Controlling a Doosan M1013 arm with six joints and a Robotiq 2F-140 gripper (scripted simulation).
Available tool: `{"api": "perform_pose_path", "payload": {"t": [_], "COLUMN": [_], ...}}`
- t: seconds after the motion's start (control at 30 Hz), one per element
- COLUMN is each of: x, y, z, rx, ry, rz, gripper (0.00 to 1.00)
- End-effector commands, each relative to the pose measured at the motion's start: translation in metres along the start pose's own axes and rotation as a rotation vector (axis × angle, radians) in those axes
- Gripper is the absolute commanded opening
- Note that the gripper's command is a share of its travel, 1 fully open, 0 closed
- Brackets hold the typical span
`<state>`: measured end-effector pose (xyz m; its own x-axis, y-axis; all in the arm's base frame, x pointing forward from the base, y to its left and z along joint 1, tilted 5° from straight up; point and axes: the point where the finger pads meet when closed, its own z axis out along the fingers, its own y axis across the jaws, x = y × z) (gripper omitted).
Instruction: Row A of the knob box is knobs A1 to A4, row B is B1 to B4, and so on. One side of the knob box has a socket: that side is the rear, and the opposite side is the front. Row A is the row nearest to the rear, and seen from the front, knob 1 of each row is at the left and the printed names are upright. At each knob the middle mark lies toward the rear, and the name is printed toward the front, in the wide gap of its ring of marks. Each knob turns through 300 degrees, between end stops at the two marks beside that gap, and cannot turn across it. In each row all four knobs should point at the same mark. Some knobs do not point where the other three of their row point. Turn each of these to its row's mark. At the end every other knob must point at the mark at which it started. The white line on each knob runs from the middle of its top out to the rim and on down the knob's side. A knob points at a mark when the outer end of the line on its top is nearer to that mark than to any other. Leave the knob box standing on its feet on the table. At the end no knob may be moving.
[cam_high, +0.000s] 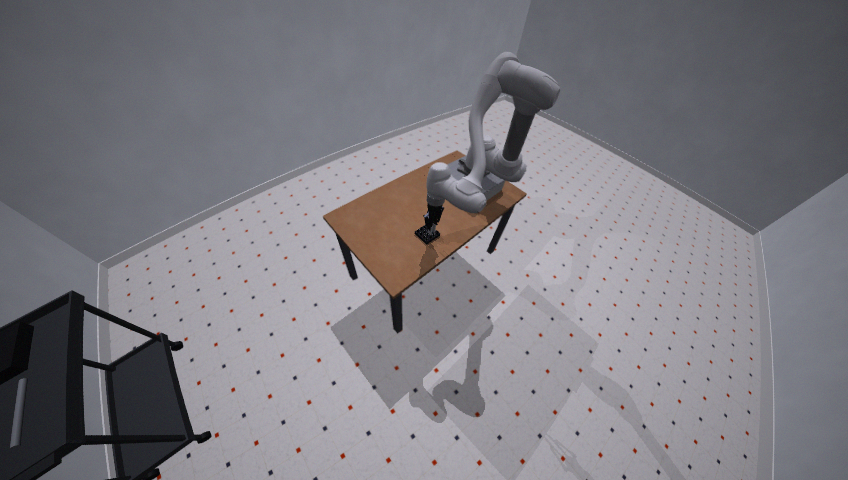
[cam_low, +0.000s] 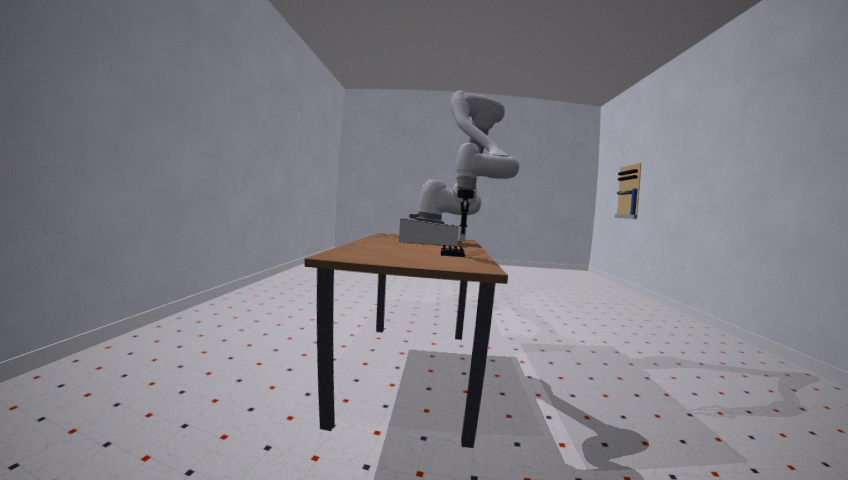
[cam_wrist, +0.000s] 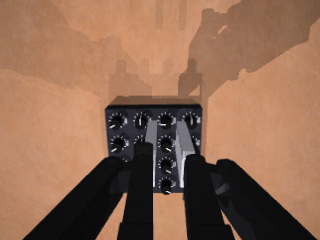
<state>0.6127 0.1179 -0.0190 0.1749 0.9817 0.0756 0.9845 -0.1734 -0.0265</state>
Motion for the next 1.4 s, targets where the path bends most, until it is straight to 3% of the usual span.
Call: {"api": "perform_pose_path", "payload": {"t": [0.0,0.7,1.37], "x": [0.000,0.000,0.000], "y": [0.000,0.000,0.000], "z": [0.003,0.023,0.026], "rx": [0.000,0.000,0.000], "ry": [0.000,0.000,0.000], "rz": [0.000,0.000,0.000], "gripper": [0.12,0.12,0.12]}}
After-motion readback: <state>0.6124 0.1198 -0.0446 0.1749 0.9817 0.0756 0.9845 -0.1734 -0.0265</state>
